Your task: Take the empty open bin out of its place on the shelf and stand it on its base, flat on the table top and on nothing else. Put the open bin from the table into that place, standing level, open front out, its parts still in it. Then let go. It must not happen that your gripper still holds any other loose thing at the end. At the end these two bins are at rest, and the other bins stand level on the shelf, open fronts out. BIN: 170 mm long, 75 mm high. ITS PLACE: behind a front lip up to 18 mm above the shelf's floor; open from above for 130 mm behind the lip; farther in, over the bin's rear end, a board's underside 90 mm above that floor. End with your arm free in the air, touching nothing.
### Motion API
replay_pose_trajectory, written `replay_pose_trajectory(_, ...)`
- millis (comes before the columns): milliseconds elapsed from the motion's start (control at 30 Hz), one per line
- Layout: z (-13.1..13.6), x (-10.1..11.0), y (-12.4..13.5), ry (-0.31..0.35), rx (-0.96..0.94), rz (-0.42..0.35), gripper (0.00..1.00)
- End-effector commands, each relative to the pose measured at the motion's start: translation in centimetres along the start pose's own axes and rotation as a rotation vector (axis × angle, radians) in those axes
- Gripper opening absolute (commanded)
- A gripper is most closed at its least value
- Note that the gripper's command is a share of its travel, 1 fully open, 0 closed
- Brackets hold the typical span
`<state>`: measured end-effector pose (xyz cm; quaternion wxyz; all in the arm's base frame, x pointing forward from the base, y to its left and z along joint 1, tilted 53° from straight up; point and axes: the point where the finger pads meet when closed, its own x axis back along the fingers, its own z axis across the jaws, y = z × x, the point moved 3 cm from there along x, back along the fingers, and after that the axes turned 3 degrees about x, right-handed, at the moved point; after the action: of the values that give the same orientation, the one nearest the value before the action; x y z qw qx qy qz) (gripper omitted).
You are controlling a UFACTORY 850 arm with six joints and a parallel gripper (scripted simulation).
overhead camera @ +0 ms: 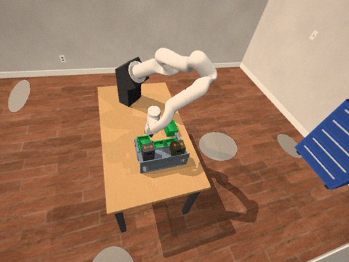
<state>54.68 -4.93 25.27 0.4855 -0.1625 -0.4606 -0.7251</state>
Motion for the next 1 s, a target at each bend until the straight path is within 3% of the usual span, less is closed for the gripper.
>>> replay_pose_trajectory(0, 0.0, 0.0, 0.0, 0.0, 0.0, -0.001, 0.0)
replay_pose_trajectory(567, 0.0, 0.0, -0.1, 0.001, 0.013, -0.002, 0.0)
replay_pose_trajectory(767, -0.2, -0.2, -0.5, 0.005, 0.065, -0.006, 0.0)
replay_pose_trajectory(967, -0.7, -0.9, -2.0, 0.017, 0.243, -0.023, 0.0)
